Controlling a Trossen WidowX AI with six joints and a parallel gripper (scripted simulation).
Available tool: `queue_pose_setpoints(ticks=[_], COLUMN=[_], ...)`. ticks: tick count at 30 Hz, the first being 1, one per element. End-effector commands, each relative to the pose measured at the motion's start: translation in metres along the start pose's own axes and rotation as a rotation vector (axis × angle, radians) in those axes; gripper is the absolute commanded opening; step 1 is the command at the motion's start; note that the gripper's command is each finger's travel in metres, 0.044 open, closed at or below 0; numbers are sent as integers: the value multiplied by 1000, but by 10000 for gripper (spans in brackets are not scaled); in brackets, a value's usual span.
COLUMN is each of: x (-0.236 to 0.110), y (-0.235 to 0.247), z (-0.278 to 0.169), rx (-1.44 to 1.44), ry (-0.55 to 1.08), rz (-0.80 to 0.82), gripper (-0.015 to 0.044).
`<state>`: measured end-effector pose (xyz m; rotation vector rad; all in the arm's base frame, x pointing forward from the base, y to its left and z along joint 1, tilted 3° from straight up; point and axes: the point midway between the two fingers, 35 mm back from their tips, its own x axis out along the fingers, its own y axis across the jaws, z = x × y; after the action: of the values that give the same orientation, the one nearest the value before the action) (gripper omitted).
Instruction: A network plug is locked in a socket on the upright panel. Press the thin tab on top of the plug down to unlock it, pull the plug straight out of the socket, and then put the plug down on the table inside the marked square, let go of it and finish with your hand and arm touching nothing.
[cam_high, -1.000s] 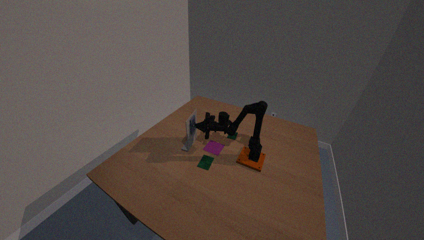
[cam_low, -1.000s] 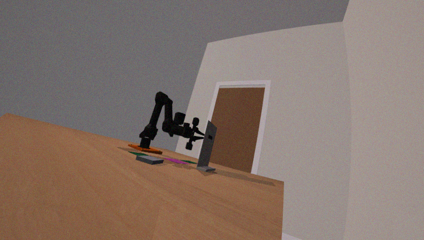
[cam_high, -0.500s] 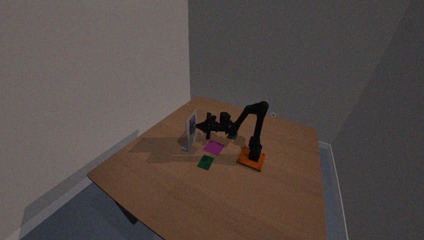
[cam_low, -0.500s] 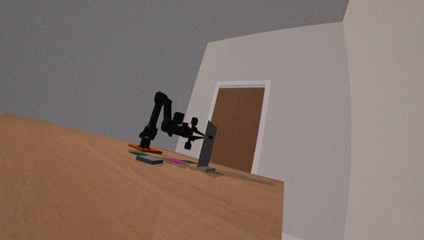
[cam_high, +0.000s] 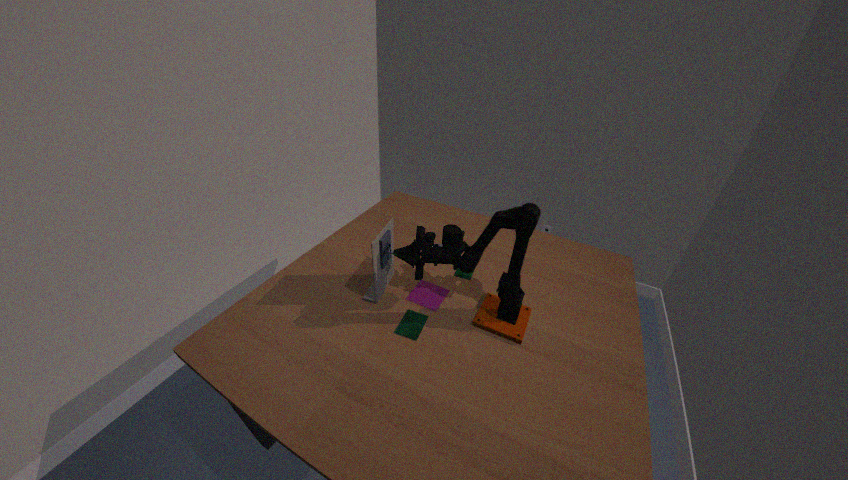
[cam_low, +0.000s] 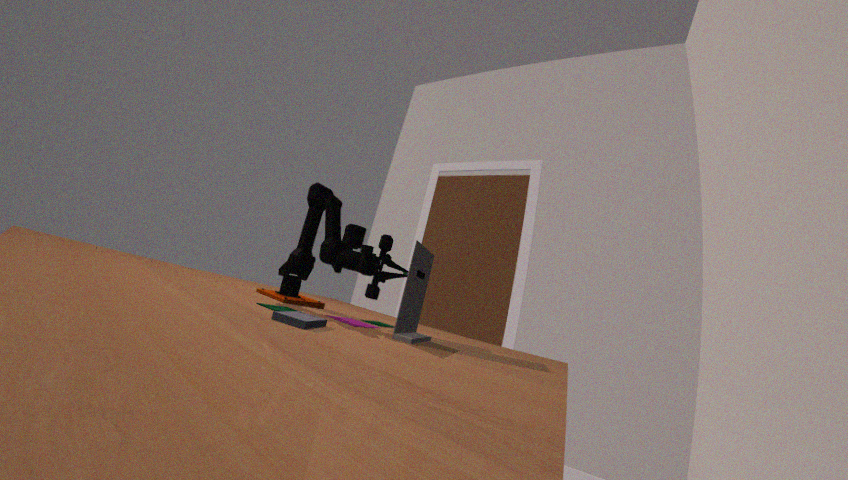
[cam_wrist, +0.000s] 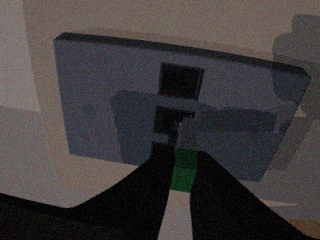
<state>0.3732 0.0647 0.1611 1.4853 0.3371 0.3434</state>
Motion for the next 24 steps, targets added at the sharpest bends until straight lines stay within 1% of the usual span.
queue_pose_setpoints(ticks=[1,24], x=[-4,-18], y=[2,2], z=[-1,-3], rx=[2,2], ry=[4,4], rz=[5,3], gripper=[0,0])
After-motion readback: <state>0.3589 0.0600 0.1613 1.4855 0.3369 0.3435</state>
